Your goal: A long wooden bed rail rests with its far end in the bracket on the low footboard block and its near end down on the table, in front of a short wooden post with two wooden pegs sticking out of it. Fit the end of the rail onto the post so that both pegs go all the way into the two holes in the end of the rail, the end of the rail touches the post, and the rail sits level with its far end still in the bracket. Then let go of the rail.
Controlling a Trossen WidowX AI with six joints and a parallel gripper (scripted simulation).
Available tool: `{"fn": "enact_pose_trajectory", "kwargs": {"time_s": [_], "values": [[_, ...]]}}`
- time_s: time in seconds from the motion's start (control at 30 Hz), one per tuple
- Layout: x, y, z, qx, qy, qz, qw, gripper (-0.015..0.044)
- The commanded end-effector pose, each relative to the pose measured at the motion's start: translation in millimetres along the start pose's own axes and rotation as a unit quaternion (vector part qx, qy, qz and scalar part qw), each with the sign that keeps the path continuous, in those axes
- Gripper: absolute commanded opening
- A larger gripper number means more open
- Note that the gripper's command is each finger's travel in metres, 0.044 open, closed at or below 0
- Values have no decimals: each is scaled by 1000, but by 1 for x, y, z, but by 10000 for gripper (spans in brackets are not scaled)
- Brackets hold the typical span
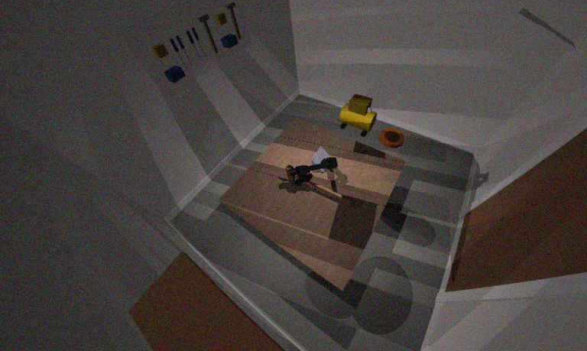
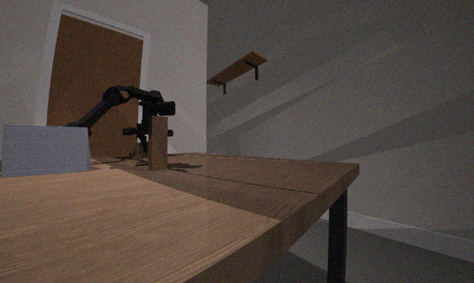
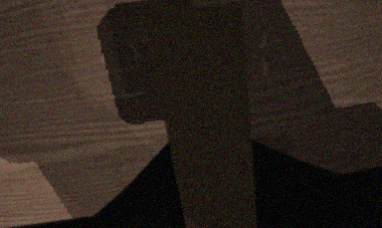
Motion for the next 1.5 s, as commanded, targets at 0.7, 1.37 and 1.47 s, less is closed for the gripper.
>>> {"fn": "enact_pose_trajectory", "kwargs": {"time_s": [0.7, 1.37, 1.47], "values": [[0, 3, 0, 0, -5, 0, 1000, 0], [3, 3, 1, 0, -5, 0, 1000, 0], [3, 3, 0, 0, -5, 0, 1000, 0]]}}
Point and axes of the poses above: the point midway between the two fingers, 35 mm back from their tips, its own x axis back along the fingers, its own z axis across the jaws, y = z × x, the point moved 5 cm from there along x, back along the fingers, and after that the axes turned 14 degrees about -x, right-handed, at the moved point
